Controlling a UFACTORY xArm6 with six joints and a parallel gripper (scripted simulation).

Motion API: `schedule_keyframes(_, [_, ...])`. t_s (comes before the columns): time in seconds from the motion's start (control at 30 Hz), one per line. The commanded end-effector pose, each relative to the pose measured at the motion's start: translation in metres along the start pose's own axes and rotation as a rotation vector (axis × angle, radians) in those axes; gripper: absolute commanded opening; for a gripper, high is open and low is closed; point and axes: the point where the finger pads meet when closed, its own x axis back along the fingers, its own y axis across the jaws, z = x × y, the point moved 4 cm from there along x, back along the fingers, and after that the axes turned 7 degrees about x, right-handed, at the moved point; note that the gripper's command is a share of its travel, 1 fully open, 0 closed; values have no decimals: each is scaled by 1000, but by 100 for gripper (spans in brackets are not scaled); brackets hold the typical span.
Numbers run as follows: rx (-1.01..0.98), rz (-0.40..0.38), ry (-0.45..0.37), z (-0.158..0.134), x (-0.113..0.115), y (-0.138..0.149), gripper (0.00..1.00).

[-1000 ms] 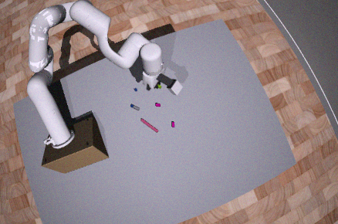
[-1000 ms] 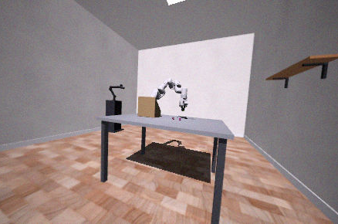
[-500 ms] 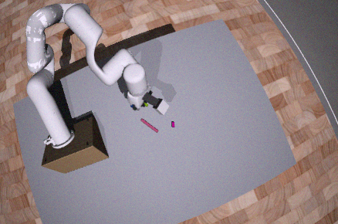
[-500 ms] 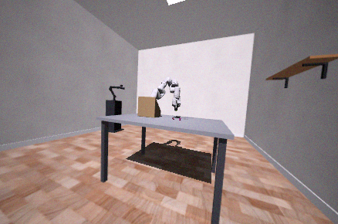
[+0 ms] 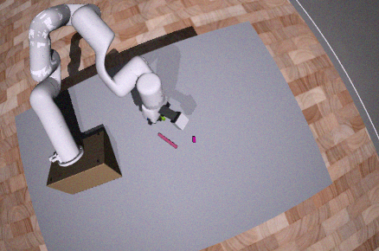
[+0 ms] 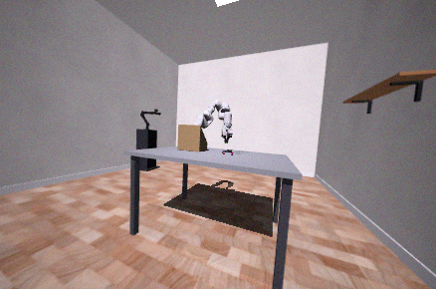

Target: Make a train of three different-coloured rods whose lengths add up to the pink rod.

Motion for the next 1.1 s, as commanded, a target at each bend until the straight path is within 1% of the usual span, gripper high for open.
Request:
schedule_keyframes(0.0, [1,1,3,1,-6,0,4])
schedule_keyframes(0.27, [1,1,3,1,-37,0,4])
schedule_keyframes(0.33, [1,1,3,1,-37,0,4])
schedule_keyframes(0.53, [1,1,3,2,-63,1,4])
schedule_keyframes(0.67, [1,1,3,2,-76,1,4])
schedule_keyframes(0.83, [1,1,3,2,-84,1,4])
schedule_keyframes(1.07, [1,1,3,2,-85,1,4])
